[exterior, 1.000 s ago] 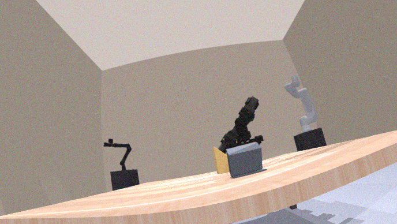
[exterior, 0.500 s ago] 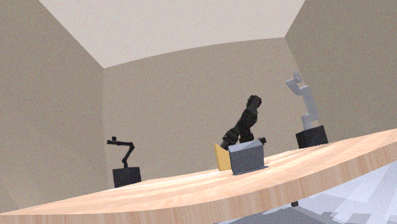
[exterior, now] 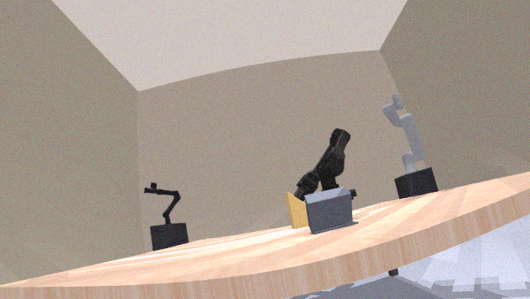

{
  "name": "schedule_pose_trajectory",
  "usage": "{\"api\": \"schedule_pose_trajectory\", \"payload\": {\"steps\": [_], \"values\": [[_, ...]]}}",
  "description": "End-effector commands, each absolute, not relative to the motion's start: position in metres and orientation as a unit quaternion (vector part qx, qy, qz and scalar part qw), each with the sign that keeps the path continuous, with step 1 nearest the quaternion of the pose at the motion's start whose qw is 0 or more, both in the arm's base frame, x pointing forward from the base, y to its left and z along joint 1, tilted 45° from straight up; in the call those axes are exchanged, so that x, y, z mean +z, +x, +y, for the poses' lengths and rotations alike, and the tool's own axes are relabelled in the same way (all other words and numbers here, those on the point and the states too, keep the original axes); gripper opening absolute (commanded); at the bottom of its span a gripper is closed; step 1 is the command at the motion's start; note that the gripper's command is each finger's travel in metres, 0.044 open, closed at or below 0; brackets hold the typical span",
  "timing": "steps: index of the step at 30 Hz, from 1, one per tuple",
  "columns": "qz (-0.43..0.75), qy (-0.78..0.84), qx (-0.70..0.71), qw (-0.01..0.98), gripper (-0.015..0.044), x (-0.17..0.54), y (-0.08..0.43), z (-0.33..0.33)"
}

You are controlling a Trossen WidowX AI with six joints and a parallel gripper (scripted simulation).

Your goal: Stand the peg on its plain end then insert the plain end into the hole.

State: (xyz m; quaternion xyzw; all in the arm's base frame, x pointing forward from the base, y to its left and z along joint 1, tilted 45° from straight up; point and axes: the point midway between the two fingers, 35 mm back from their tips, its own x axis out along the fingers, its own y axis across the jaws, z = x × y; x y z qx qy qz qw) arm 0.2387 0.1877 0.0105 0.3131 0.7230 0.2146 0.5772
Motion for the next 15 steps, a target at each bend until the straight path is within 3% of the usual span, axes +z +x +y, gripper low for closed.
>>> {"api": "schedule_pose_trajectory", "payload": {"steps": [1,10,15], "values": [[0.724,0.314,0.211,0.577,0.0361,0.008,0.2373,0.1878],[0.724,0.314,0.211,0.577,0.0125,0.008,0.2373,0.1878],[0.724,0.314,0.211,0.577,0.011,0.008,0.2373,0.1878]]}}
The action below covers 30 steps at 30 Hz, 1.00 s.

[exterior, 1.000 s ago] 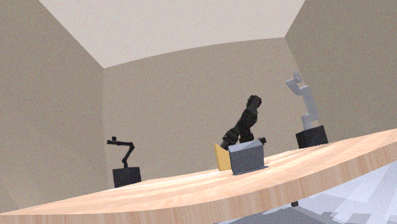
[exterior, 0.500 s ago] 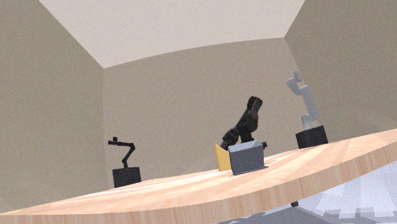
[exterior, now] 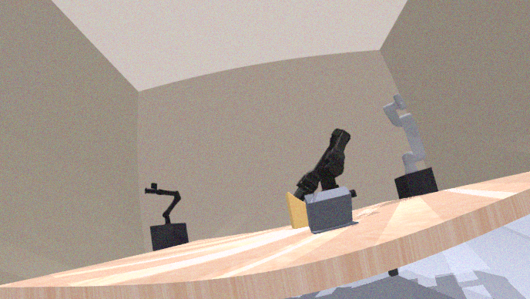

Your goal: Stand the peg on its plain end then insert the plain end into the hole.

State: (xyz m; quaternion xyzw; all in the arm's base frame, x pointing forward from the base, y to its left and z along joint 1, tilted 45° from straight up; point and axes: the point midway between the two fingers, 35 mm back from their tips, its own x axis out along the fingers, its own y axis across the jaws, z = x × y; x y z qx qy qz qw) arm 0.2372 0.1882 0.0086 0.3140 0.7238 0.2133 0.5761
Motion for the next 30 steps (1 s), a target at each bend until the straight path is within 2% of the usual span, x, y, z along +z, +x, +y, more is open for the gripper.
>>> {"api": "schedule_pose_trajectory", "payload": {"steps": [1,6,15,30], "values": [[0.724,0.314,0.211,0.577,0.011,0.008,0.2373,0.1878],[0.724,0.314,0.211,0.577,0.011,0.008,0.2373,0.1878],[0.724,0.314,0.211,0.577,0.005,0.008,0.2373,0.1878],[0.699,0.323,0.2,0.606,0.0049,0.0133,0.2348,0.1844]]}}
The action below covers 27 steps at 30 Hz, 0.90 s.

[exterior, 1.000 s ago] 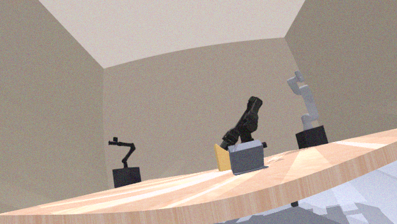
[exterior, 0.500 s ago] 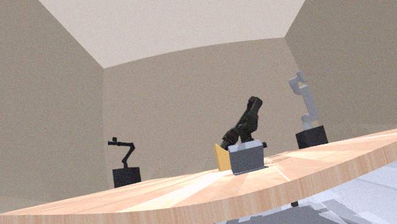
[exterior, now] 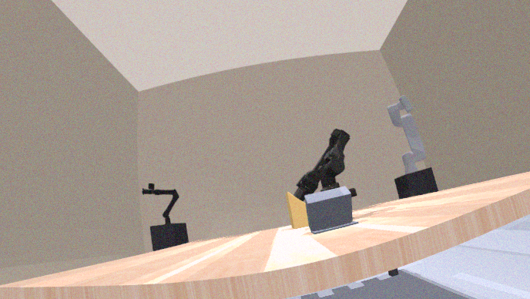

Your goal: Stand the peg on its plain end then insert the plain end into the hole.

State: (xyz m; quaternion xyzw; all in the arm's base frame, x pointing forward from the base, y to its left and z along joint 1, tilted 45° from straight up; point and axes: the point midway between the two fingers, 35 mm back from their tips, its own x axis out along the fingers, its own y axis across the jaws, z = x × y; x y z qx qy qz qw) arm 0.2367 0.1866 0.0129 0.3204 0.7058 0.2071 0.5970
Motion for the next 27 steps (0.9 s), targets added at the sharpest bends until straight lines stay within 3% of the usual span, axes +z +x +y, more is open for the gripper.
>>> {"api": "schedule_pose_trajectory", "payload": {"steps": [1,27], "values": [[0.696,0.324,0.198,0.609,0.0049,0.014,0.235,0.184],[0.623,0.344,0.16,0.684,0.0049,0.026,0.226,0.175]]}}
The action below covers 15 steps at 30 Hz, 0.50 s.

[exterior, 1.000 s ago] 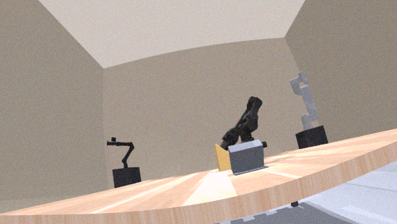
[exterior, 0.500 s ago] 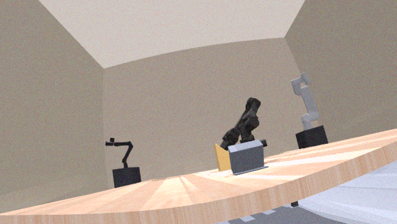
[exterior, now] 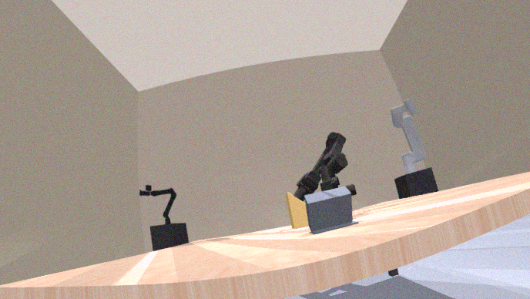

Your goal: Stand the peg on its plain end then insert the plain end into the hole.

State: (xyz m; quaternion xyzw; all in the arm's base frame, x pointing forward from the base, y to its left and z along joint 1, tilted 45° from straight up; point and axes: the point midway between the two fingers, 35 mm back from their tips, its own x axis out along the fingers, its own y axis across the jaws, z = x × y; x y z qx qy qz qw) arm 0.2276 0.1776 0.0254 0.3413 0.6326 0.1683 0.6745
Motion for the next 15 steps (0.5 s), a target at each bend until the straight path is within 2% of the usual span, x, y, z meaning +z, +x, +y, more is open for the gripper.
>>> {"api": "schedule_pose_trajectory", "payload": {"steps": [1,15], "values": [[0.62,0.345,0.159,0.686,0.0049,0.0261,0.2254,0.1752],[0.578,0.354,0.137,0.723,0.0049,0.0321,0.2192,0.1714]]}}
